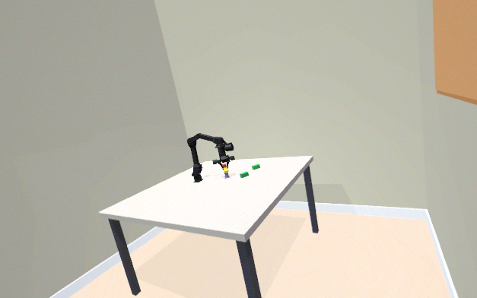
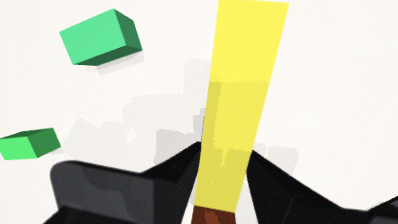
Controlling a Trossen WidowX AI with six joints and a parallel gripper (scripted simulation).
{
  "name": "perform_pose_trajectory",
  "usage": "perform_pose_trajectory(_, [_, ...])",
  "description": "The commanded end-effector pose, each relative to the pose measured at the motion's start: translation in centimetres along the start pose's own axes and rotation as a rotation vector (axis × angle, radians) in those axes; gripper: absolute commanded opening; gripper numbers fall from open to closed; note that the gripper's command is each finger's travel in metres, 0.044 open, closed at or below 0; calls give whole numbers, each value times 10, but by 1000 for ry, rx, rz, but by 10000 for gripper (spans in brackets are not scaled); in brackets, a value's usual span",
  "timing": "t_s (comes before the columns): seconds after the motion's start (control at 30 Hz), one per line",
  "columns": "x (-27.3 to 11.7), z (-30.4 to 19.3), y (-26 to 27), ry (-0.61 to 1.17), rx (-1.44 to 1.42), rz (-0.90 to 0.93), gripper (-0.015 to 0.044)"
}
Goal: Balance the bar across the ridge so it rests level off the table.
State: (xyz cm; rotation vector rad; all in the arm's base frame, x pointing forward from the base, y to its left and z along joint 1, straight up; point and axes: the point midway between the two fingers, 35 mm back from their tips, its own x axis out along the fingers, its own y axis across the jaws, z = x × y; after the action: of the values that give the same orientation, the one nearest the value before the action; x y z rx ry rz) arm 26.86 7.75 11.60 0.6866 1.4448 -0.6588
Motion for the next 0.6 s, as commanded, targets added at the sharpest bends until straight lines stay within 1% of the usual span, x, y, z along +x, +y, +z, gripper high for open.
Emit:
perform_pose_trajectory(0.0, [1,0,0,-1,3,0,0])
perform_pose_trajectory(0.57, [2,0,0,-1,3,0,0])
